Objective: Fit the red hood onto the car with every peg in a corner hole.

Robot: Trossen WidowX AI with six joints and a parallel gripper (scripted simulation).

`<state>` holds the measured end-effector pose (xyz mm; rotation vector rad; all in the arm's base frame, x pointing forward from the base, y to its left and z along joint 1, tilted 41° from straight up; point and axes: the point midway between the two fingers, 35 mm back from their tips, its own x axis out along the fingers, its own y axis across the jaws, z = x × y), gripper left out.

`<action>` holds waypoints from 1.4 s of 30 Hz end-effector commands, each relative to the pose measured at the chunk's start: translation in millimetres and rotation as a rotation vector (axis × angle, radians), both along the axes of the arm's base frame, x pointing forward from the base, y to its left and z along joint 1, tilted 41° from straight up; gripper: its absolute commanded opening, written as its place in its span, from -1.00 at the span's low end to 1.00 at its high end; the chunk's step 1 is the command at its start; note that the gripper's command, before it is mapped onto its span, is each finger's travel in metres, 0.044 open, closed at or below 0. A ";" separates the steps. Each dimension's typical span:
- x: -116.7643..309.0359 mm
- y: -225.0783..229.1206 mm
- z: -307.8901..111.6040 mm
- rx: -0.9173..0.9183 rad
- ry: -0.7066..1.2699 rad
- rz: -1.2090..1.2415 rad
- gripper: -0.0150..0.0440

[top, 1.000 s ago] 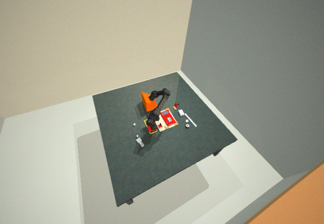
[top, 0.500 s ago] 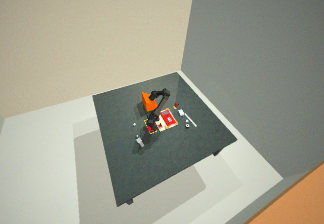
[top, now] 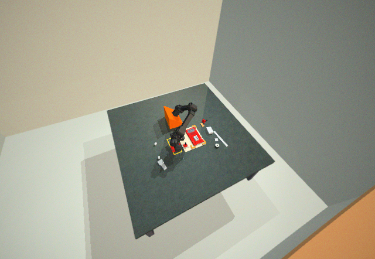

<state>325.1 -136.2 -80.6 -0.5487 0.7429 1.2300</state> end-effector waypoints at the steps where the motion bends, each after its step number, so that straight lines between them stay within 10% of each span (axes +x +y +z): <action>1: 0.7 2.0 -1.6 0.003 0.001 -0.003 1.00; 33: 3.1 12.4 -13.6 0.004 0.000 -0.003 1.00; 42: 2.6 10.6 -12.4 0.001 0.000 0.000 0.60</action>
